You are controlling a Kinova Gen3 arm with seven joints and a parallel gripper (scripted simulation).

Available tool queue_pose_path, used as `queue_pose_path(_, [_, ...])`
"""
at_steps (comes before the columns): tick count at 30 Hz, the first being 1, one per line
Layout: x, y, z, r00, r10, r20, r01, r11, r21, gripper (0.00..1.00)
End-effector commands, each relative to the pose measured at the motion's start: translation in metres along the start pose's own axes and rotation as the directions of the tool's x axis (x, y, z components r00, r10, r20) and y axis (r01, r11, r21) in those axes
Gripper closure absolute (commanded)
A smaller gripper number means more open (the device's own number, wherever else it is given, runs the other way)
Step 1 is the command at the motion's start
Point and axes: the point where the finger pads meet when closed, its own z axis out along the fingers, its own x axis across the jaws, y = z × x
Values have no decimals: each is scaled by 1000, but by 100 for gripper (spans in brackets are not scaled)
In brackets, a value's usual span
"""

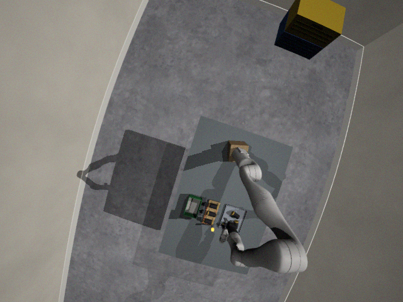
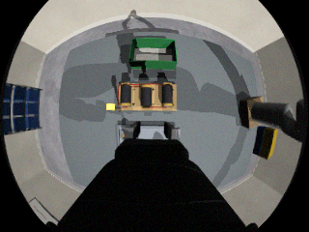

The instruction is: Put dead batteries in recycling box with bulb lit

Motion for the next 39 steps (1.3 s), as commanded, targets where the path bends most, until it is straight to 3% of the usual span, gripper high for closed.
queue_pose_path(1, [1, 14, -1, 1000, -20, 3, 20, 1000, -8, 10])
queue_pose_path(17, [15, 73, -2, 1000, -20, 3, 20, 1000, -8, 10])
queue_pose_path(39, [24, 108, -2, 1000, -20, 3, 20, 1000, -8, 10])
